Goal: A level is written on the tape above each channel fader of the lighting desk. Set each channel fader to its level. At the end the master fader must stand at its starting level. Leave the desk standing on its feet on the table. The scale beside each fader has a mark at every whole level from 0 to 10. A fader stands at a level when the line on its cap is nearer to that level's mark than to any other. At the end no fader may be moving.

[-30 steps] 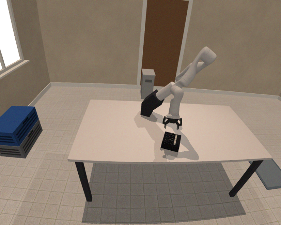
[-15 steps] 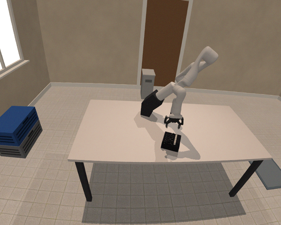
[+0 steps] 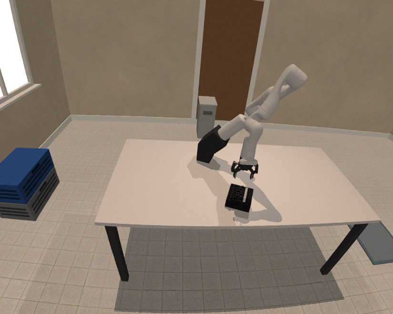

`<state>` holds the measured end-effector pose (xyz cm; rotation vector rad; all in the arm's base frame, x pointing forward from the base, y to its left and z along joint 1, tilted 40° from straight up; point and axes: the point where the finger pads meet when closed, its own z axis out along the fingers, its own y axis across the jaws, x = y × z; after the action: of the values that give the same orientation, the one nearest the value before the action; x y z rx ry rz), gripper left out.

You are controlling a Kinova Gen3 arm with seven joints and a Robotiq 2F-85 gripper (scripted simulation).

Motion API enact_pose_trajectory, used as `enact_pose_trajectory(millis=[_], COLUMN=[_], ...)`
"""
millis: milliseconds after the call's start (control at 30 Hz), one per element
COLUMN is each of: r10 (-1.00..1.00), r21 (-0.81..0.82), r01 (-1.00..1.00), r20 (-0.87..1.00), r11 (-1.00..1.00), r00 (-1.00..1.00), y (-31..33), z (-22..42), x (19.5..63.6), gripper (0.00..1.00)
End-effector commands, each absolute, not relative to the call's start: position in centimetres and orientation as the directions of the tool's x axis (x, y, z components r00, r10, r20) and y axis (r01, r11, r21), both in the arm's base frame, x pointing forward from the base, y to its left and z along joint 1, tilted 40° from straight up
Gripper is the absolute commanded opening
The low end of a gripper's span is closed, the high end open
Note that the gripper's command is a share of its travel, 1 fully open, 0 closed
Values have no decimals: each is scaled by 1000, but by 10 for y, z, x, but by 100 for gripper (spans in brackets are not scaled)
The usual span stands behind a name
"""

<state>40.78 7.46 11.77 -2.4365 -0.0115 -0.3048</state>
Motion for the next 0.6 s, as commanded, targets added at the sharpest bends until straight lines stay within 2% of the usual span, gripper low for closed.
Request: enact_pose_trajectory(millis=[0, 567], r10=[-70, -19], r21=[-626, -602], r01=[89, 140], r20=[225, 251], r11=[-775, -786], r00=[972, 968], y=[74, 79], z=[119, 124], x=[408, 403], gripper=[100, 100])
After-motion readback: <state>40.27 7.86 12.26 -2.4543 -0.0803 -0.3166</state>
